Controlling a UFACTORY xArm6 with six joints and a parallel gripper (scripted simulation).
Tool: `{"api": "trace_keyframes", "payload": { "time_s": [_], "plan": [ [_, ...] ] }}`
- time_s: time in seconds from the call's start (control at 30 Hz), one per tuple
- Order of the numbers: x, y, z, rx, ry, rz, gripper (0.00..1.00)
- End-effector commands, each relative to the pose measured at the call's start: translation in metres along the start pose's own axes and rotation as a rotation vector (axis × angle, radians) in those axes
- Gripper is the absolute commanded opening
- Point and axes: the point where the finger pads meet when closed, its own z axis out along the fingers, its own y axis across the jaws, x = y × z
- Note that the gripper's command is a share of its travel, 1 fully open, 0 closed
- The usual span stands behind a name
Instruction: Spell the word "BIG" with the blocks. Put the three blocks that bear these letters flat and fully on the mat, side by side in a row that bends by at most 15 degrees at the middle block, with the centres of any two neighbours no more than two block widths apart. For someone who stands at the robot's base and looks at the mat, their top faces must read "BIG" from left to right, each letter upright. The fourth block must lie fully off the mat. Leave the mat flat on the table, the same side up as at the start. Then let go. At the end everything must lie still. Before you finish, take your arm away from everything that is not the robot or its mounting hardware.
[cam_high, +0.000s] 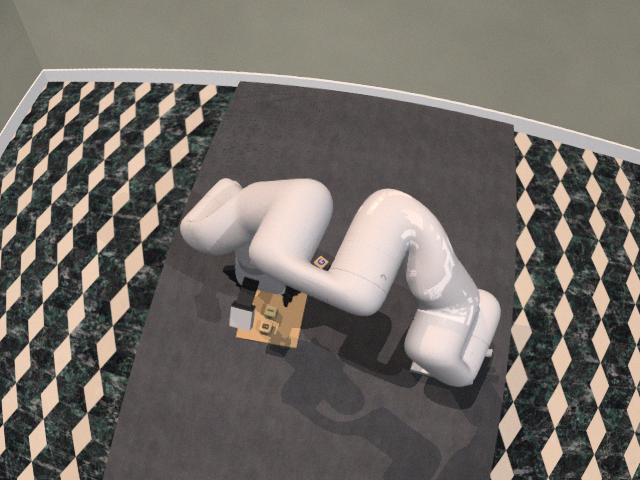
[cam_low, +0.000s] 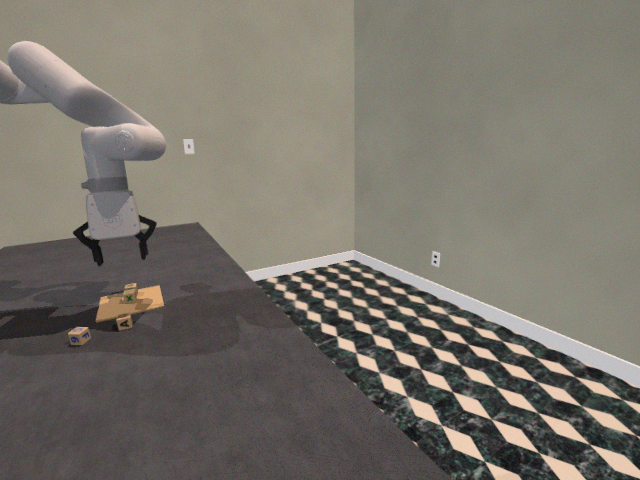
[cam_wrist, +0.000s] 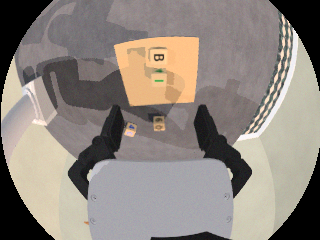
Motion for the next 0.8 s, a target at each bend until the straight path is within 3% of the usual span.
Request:
{"api": "trace_keyframes", "payload": {
  "time_s": [0.0,0.07,0.13,0.43,0.5,0.57,0.7,0.73,0.77],
  "plan": [
    [0.000,0.001,-0.001,-0.003,0.000,0.000,1.00],
    [-0.013,-0.003,0.000,-0.003,-0.002,0.037,1.00],
    [-0.049,-0.016,0.002,-0.004,-0.004,0.143,1.00],
    [-0.110,-0.048,0.007,-0.004,-0.004,0.340,1.00],
    [-0.110,-0.048,0.007,-0.004,-0.004,0.340,1.00],
    [-0.135,-0.066,0.010,-0.004,-0.002,0.430,1.00],
    [-0.149,-0.077,0.012,-0.004,0.000,0.485,1.00],
    [-0.149,-0.077,0.012,-0.004,0.000,0.485,0.63],
    [-0.149,-0.077,0.012,-0.004,0.000,0.485,0.63]
  ]
}}
